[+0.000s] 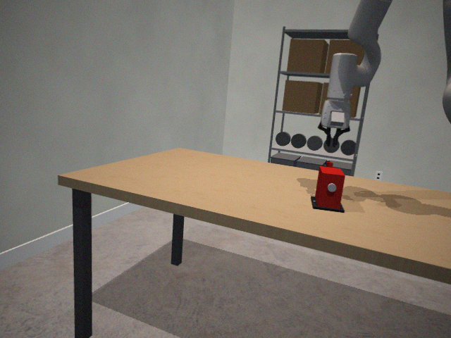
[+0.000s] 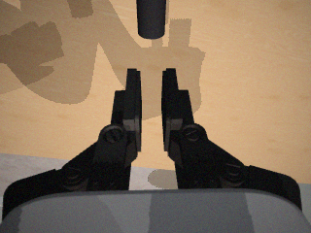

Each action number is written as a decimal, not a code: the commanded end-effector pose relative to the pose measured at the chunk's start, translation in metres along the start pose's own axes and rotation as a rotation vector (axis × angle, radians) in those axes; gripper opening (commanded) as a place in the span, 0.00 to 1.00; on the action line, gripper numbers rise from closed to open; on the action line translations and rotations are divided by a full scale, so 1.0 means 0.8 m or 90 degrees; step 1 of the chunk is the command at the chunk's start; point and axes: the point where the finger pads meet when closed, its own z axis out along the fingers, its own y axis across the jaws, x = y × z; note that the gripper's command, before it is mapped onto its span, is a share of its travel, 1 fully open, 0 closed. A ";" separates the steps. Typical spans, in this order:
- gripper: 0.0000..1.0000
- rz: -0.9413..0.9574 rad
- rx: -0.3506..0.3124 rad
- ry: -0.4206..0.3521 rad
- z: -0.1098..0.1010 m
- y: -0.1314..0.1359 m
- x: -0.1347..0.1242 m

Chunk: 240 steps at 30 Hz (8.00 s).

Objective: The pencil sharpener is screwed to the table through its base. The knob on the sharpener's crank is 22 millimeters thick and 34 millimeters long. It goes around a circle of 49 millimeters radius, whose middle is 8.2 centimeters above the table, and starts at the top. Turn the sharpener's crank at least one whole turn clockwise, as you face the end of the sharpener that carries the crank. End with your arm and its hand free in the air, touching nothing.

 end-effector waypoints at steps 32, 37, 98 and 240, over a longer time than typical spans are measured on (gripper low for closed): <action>0.00 -0.017 -0.001 0.000 -0.001 0.001 0.000; 0.00 -0.077 -0.001 0.000 -0.001 0.001 0.000; 0.00 -1.209 0.000 -0.001 -0.001 0.002 0.001; 0.54 -2.000 0.001 -0.001 0.057 0.001 0.000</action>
